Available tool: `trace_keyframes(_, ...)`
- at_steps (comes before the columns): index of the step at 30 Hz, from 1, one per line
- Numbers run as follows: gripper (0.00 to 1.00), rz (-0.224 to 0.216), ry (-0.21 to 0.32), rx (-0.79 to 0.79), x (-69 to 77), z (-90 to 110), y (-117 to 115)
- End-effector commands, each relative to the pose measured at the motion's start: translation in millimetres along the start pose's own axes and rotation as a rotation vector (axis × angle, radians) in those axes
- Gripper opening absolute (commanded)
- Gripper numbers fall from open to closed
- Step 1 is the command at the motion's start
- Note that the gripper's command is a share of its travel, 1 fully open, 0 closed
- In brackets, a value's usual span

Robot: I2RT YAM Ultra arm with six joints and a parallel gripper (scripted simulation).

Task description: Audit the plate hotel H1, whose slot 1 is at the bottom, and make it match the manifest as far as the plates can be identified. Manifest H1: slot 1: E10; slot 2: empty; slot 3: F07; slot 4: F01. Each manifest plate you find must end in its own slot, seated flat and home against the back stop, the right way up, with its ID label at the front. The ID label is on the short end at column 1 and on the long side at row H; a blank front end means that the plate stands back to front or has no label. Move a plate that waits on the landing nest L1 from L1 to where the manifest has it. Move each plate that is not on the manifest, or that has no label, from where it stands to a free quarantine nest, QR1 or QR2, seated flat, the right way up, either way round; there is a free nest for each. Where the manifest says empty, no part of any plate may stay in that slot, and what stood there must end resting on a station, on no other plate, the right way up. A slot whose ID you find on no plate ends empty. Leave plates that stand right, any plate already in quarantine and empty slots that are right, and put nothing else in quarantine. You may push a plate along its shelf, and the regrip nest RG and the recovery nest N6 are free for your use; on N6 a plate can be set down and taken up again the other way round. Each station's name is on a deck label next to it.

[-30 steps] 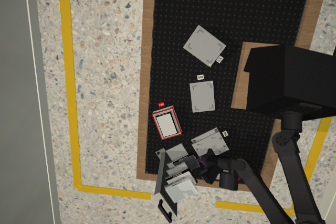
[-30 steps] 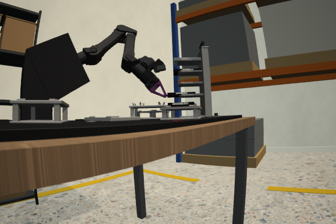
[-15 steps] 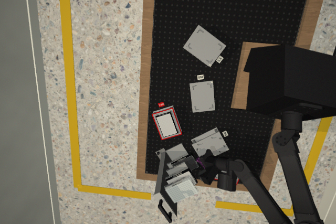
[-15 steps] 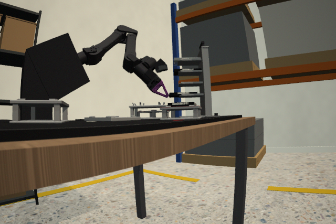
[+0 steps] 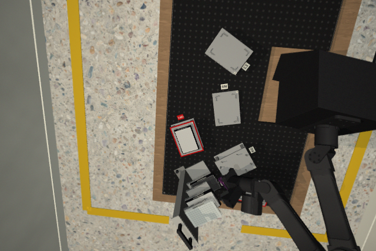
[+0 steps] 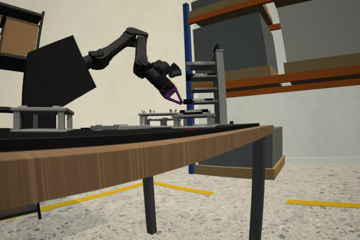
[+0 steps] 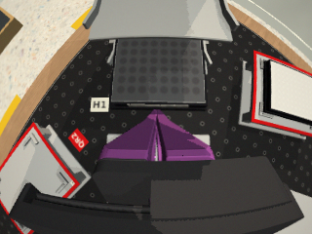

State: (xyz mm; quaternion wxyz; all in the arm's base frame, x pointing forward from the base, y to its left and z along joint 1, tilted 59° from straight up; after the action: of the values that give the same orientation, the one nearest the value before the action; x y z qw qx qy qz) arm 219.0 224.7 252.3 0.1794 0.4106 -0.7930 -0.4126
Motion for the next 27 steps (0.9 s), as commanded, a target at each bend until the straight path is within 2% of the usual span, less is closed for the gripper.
trace_keyframes(1, 0.00, 0.001, -0.017, 0.002, -1.1, -7, 1)
trace_keyframes(27, 0.00, 0.001, -0.017, 0.002, -11.8, -18, 4)
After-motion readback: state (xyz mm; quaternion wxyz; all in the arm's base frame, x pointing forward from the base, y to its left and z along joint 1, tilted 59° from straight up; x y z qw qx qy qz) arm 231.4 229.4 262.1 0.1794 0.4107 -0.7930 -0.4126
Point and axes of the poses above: the point where the finger pads meet when closed, its own x axis back along the fingers, its own y axis across the jaws, z = x × y, the point moved 10 cm from there along x, back along the fingers, and after that the axes turned 15 degrees about -x, right-handed, at the moved point
